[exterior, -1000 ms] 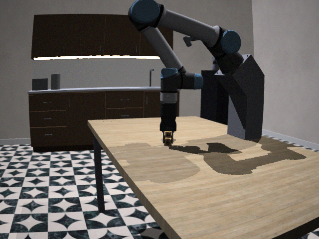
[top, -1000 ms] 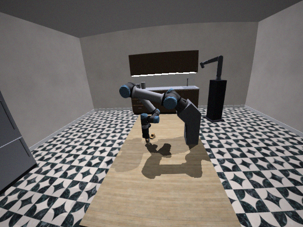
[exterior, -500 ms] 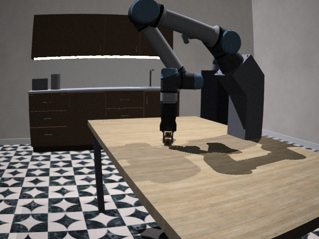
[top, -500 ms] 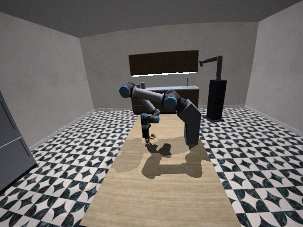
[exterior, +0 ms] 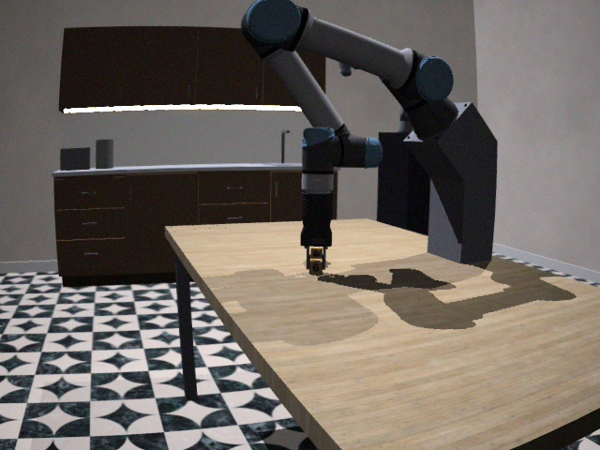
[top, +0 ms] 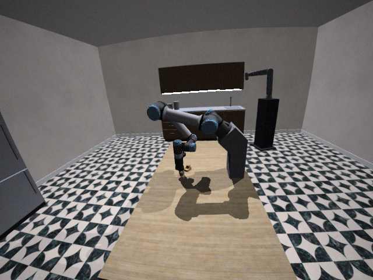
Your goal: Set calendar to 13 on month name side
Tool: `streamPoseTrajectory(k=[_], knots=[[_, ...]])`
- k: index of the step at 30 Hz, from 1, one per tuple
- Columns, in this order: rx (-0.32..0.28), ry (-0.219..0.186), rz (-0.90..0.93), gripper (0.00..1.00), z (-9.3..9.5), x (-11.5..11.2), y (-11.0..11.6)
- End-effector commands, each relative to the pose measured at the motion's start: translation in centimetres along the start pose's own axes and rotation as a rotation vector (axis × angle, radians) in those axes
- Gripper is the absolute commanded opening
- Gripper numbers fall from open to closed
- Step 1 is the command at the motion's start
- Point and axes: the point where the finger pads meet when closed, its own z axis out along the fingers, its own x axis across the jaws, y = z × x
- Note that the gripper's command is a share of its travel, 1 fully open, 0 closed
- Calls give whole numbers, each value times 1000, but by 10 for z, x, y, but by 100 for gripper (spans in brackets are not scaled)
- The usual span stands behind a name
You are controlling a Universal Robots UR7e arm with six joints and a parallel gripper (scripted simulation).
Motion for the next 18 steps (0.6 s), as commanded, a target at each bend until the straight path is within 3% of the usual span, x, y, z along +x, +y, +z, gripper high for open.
streamPoseTrajectory(k=[1, 16, 18], knots=[[-1, -1, 0, 60, -3, 0, 0], [-1, -1, 0, 60, -52, 0, 0], [-1, -1, 0, 60, -52, 0, 0]])
